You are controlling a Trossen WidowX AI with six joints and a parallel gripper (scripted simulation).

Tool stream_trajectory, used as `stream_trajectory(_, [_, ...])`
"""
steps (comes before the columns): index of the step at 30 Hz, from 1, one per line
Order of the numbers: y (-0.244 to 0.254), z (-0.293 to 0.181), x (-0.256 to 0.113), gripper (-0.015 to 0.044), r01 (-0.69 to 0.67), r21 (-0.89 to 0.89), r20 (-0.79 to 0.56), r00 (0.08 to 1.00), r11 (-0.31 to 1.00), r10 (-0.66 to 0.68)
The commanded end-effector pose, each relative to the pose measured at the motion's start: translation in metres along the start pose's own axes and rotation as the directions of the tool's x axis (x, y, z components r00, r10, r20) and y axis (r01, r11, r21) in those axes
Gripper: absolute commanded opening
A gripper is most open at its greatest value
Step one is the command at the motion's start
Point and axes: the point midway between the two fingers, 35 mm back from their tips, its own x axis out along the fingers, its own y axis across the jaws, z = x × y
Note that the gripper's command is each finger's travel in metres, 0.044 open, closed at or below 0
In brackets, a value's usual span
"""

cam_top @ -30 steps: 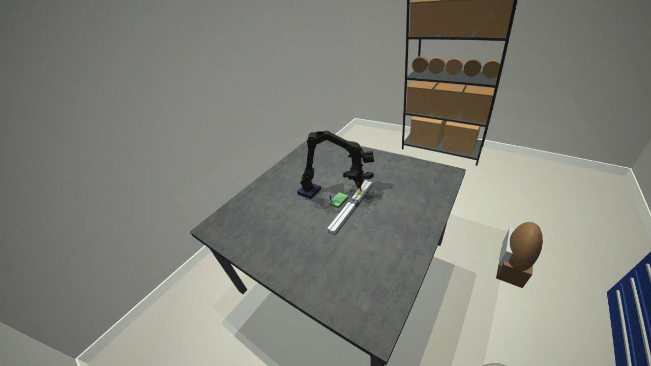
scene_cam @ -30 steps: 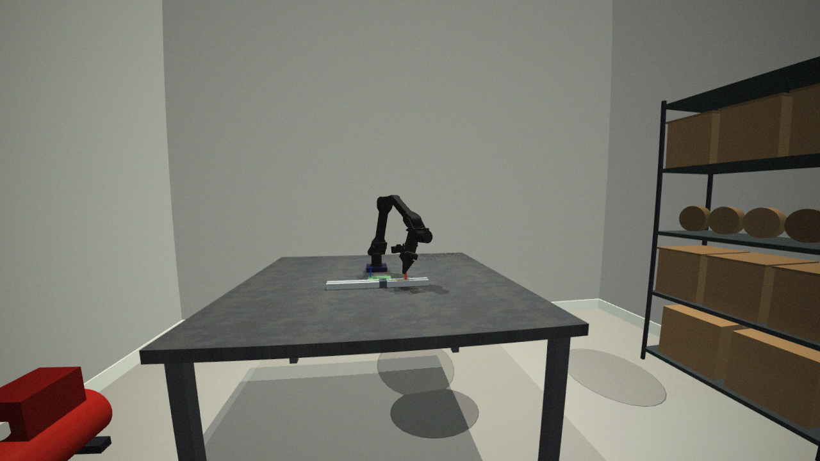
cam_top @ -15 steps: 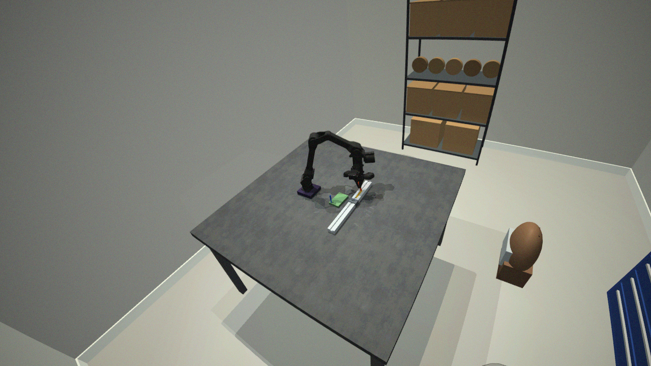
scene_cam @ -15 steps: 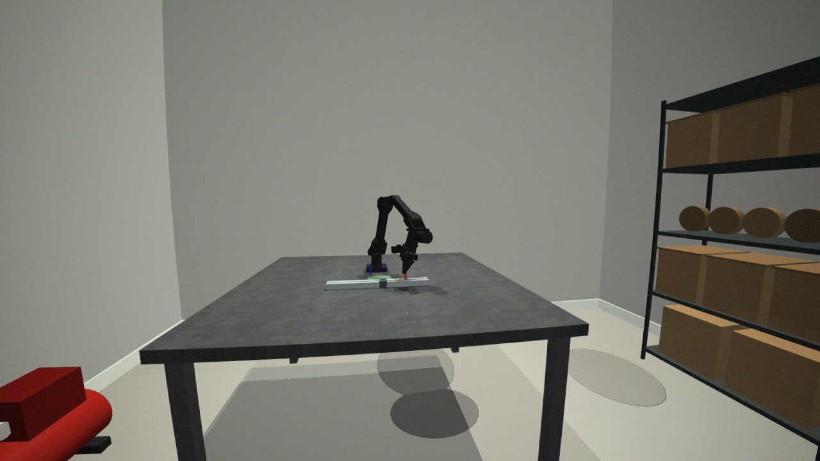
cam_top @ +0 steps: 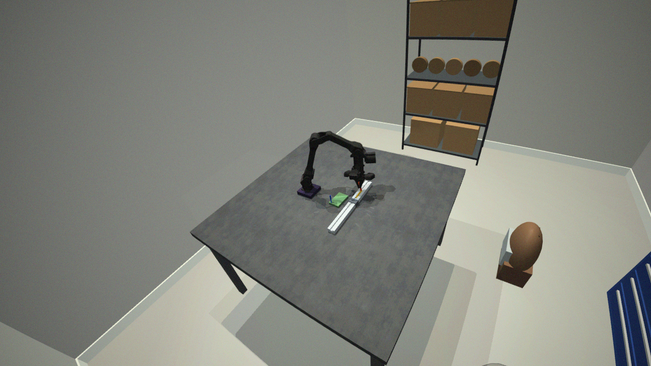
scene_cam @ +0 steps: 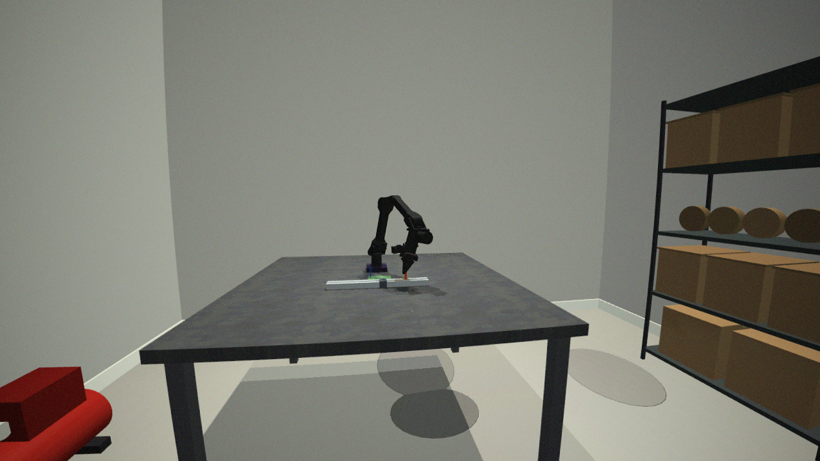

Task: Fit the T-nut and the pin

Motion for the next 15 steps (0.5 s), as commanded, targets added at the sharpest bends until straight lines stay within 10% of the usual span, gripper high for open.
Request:
stream_trajectory(1, [0.0015, -0.0005, -0.0008, -0.0150, 0.007, -0.008, -0.003, 1.000, 1.000, -0.007])
stream_trajectory(15, [0.0032, -0.0005, -0.0007, -0.0150, 0.034, -0.016, -0.003, 0.999, 0.999, -0.034])
